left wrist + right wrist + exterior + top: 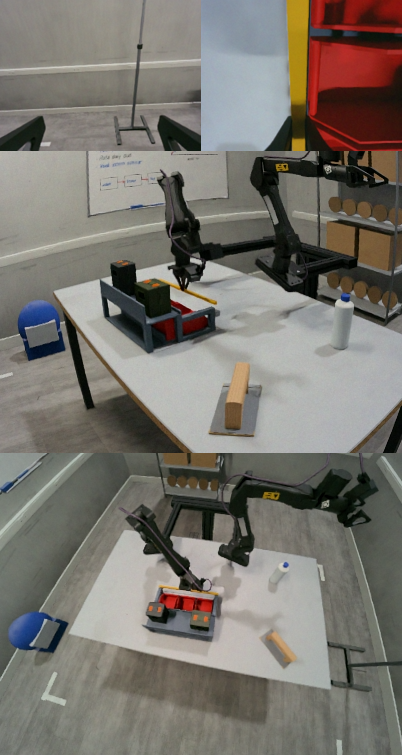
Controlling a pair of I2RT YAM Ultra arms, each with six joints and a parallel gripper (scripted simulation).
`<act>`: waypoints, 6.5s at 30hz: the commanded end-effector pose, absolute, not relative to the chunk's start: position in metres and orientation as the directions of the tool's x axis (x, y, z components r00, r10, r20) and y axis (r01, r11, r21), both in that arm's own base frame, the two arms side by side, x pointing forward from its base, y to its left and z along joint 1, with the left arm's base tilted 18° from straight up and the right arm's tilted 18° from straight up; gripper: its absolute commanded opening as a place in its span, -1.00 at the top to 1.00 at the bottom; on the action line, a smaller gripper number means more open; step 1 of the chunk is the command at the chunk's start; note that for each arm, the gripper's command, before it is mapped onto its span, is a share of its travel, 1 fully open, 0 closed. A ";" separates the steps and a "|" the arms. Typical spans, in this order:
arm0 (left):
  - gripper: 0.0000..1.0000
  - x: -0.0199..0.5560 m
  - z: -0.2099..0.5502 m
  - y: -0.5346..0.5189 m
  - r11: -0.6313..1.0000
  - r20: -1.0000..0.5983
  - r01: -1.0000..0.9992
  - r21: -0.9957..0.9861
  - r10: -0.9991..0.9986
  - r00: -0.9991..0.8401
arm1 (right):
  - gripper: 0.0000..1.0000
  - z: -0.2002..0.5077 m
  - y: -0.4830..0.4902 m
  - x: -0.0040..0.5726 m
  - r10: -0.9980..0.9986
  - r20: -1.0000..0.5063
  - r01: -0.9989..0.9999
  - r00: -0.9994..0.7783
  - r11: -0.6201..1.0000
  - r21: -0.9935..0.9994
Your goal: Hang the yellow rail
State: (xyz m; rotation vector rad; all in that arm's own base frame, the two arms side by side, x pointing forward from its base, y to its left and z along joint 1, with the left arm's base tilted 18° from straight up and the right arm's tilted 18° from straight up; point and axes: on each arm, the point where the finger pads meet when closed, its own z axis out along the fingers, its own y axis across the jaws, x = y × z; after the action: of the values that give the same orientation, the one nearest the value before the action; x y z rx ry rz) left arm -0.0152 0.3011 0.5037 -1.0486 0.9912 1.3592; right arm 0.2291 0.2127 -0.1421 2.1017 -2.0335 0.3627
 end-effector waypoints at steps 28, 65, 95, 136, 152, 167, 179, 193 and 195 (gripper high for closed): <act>-1.00 -0.018 0.518 0.288 -0.058 -0.951 -0.998 0.000 0.307 -0.018 | 1.00 -0.131 0.233 0.234 -0.967 0.255 -0.997 0.024 -0.042 -0.064; -1.00 -0.018 0.518 0.288 -0.058 -0.951 -0.998 0.000 0.307 -0.018 | 1.00 -0.133 0.229 0.237 -0.967 0.255 -0.998 0.010 -0.027 -0.063; -1.00 -0.018 0.518 0.288 -0.058 -0.951 -0.998 0.000 0.307 -0.018 | 1.00 -0.145 0.215 0.227 -0.958 0.287 -0.999 0.025 -0.036 -0.033; -1.00 -0.018 0.518 0.288 -0.058 -0.951 -0.998 0.000 0.307 -0.018 | 1.00 -0.143 0.216 0.228 -0.958 0.284 -0.999 0.029 -0.040 -0.034; -1.00 -0.018 0.518 0.288 -0.058 -0.951 -0.998 0.000 0.307 -0.018 | 1.00 -0.140 0.217 0.228 -0.960 0.279 -0.998 0.032 -0.044 -0.038; -1.00 -0.018 0.518 0.288 -0.058 -0.951 -0.998 0.000 0.307 -0.018 | 1.00 -0.140 0.215 0.227 -0.959 0.281 -0.998 0.036 -0.048 -0.036; -1.00 -0.018 0.518 0.288 -0.058 -0.951 -0.998 0.000 0.307 -0.018 | 1.00 -0.137 0.223 0.233 -0.964 0.262 -0.997 0.032 -0.048 -0.053; -1.00 -0.018 0.518 0.288 -0.058 -0.951 -0.998 0.000 0.307 -0.018 | 1.00 -0.137 0.224 0.234 -0.965 0.262 -0.997 0.032 -0.048 -0.053; -1.00 -0.018 0.518 0.288 -0.058 -0.951 -0.998 0.000 0.307 -0.018 | 1.00 -0.137 0.224 0.234 -0.965 0.261 -0.997 0.032 -0.048 -0.054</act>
State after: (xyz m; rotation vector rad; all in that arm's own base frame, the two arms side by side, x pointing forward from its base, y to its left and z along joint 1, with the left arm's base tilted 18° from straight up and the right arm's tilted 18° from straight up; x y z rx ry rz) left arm -0.0152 0.3011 0.5037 -1.0486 0.9912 1.3592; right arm 0.2243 0.2063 -0.1486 2.0948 -2.0285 0.3623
